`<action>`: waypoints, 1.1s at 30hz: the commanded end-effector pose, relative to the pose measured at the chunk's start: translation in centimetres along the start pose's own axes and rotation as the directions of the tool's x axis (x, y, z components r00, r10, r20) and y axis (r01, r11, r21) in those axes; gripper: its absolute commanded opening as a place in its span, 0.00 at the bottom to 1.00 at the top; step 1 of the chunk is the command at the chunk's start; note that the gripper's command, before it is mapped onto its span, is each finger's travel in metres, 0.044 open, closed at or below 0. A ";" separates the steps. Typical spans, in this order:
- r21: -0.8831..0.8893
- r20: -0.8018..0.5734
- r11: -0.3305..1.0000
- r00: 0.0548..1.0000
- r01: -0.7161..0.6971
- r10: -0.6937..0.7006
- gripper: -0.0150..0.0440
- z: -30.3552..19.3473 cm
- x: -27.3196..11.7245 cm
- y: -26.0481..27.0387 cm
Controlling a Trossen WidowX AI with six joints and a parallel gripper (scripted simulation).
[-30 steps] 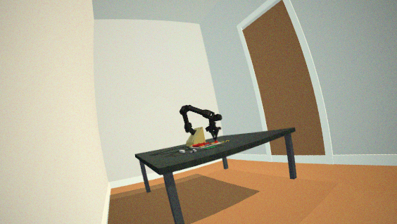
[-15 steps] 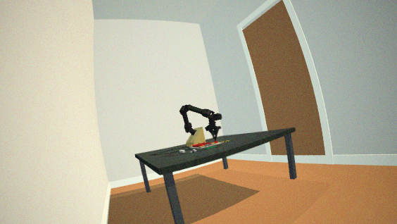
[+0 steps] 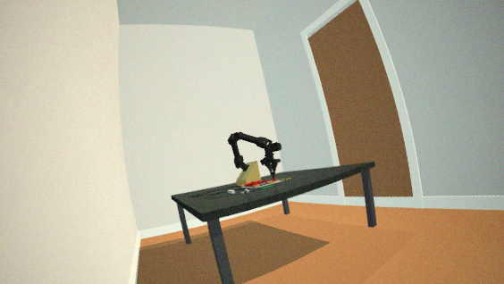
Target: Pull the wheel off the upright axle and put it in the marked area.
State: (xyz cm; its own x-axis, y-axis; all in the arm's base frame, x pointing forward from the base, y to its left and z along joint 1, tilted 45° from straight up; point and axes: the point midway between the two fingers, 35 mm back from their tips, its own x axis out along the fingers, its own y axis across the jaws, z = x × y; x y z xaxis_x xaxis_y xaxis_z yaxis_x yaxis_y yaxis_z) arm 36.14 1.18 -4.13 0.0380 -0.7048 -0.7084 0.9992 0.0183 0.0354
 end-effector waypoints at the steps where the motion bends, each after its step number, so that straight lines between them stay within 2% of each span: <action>1: 0.004 -0.004 1.000 1.000 0.000 0.000 0.25 0.0 -0.2 0.0; 7: 0.004 -0.004 1.000 1.000 -0.001 0.001 0.25 0.0 -1.0 0.1; 14: 0.003 -0.005 1.000 1.000 0.000 0.000 0.25 0.0 -3.9 -0.3; 16: -0.005 0.001 1.000 1.000 0.005 -0.005 0.25 -0.1 -3.0 -0.4; 33: -0.001 -0.013 1.000 1.000 0.001 -0.001 0.25 -6.9 -3.9 -3.9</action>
State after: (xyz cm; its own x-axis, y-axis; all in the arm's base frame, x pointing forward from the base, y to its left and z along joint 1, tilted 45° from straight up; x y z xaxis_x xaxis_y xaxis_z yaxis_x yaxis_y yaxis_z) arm 33.00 7.97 -5.60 0.0404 -0.6964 -0.7165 0.9991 0.0204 0.0364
